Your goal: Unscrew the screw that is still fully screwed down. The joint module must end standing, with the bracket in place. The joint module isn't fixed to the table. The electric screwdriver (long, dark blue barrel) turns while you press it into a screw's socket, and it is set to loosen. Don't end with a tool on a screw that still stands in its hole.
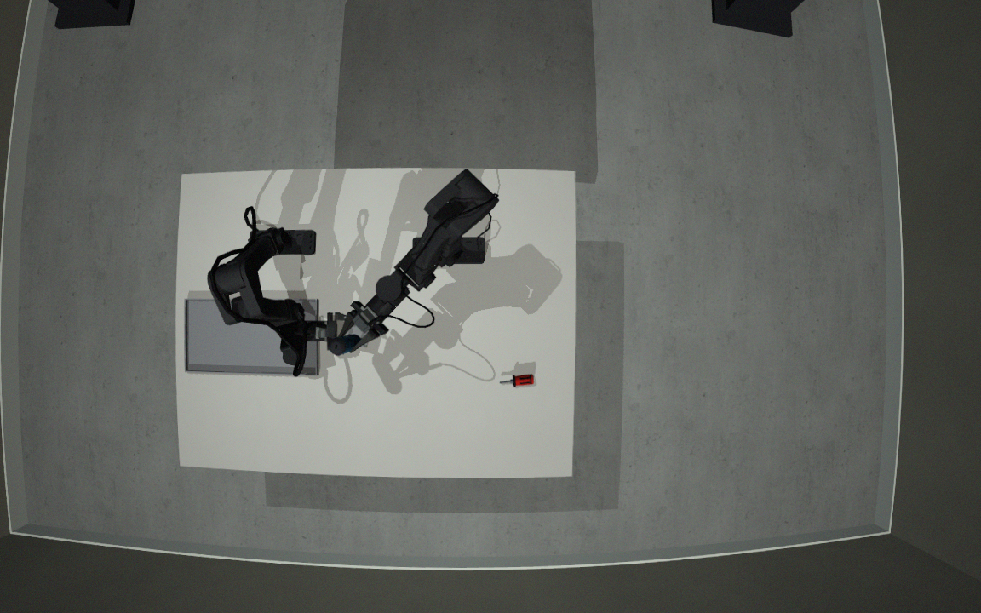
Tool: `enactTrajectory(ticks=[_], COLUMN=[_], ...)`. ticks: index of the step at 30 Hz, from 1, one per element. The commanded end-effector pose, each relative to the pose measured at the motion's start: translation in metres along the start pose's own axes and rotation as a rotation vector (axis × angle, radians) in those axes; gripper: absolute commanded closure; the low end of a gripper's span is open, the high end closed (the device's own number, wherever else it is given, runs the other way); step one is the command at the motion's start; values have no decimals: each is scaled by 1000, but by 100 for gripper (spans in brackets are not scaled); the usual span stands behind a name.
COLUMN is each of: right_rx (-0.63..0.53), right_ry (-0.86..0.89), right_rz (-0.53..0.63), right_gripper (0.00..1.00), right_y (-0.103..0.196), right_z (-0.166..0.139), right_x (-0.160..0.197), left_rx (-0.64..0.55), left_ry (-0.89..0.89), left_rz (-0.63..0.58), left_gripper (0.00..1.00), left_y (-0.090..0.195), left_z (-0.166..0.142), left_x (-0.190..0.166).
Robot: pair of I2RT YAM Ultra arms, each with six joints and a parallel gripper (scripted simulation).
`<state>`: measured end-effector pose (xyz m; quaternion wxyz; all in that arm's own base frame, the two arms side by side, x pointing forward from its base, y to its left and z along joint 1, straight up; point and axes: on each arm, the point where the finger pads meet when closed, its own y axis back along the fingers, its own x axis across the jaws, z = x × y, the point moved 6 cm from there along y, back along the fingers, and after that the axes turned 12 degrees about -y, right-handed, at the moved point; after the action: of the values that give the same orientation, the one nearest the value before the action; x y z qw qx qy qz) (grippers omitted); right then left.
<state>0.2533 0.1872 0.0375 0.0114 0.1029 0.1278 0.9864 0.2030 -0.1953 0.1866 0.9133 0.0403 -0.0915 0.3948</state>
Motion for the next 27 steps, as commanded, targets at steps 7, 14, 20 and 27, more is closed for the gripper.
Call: enactTrajectory(ticks=[7,14,20,27], right_rx=[-6,-6,-6,-6], right_ry=[10,10,10,10], right_rz=[7,7,7,7], right_gripper=[41,41,41,41], right_y=[-1,-1,-1,-1], right_z=[2,2,2,2], right_x=[1,1,1,1], left_rx=[-88,-96,-82,-85], left_ry=[3,4,3,3], left_rz=[9,10,7,6], left_gripper=[58,58,58,58], left_y=[2,2,3,4], left_z=[16,17,12,12], left_x=[0,0,-1,-1])
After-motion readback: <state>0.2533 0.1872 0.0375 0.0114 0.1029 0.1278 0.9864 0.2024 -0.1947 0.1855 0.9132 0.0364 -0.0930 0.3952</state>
